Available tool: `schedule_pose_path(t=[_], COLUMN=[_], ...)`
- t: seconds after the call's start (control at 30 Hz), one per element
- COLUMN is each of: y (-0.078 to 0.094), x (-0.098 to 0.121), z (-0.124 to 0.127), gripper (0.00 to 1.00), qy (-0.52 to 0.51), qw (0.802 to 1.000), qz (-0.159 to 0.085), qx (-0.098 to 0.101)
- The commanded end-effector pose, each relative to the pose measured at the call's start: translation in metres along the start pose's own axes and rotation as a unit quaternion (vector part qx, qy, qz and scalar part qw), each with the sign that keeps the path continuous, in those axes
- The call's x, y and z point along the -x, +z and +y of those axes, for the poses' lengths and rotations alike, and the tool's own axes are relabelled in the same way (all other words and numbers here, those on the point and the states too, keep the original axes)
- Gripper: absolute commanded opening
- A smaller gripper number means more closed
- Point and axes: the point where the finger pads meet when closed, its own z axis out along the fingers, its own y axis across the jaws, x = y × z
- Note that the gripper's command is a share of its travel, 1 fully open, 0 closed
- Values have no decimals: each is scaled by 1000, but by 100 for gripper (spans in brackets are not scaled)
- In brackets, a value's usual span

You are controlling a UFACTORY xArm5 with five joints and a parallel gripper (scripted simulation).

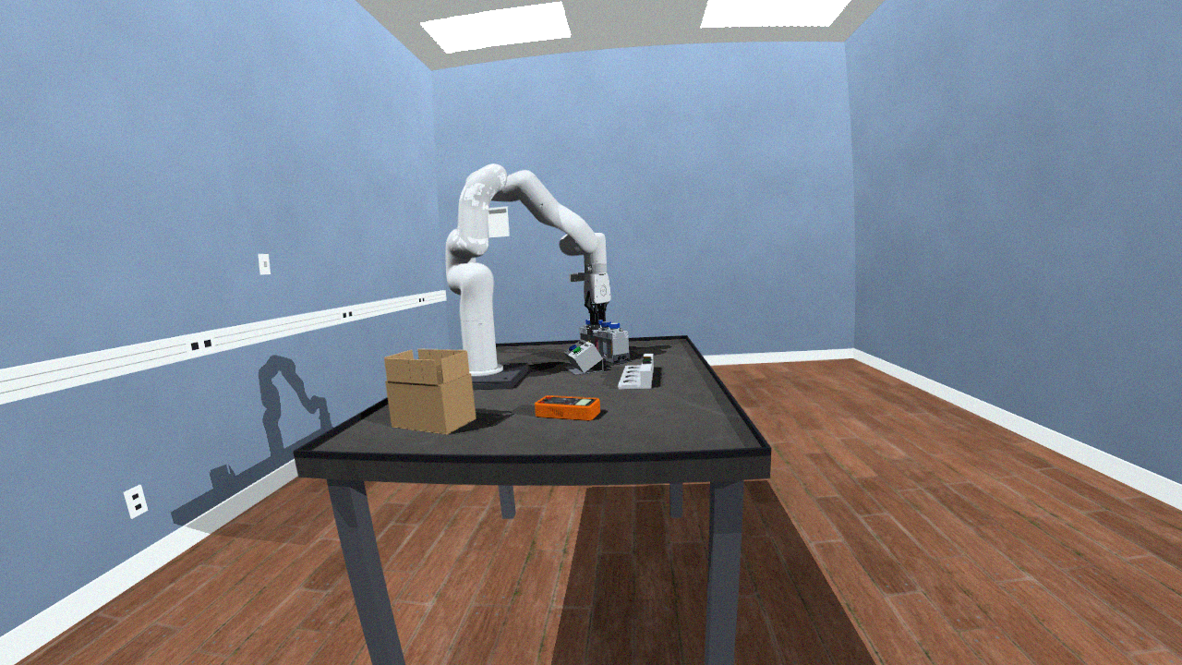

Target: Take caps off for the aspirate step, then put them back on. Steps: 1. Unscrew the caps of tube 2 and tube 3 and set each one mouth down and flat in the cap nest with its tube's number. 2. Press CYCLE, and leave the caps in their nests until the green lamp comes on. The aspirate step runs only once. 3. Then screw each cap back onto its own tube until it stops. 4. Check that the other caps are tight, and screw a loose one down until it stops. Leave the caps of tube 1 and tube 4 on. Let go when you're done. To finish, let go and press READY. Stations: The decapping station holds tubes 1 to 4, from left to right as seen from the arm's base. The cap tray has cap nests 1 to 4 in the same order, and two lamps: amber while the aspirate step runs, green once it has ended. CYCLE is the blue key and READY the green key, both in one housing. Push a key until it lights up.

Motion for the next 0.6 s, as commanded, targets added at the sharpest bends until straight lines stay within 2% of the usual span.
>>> schedule_pose_path(t=[0.0,0.1,0.3,0.33,0.57], y=[-1,-1,-1,-1,-1], x=[0,0,0,0,0], z=[1,1,1,1,1], gripper=[0,0,0,46,46], qy=[-105,-166,-166,-166,-166], qw=[994,986,986,986,986], qz=[-7,-7,-7,-7,-7], qx=[0,-1,-1,-1,-1])
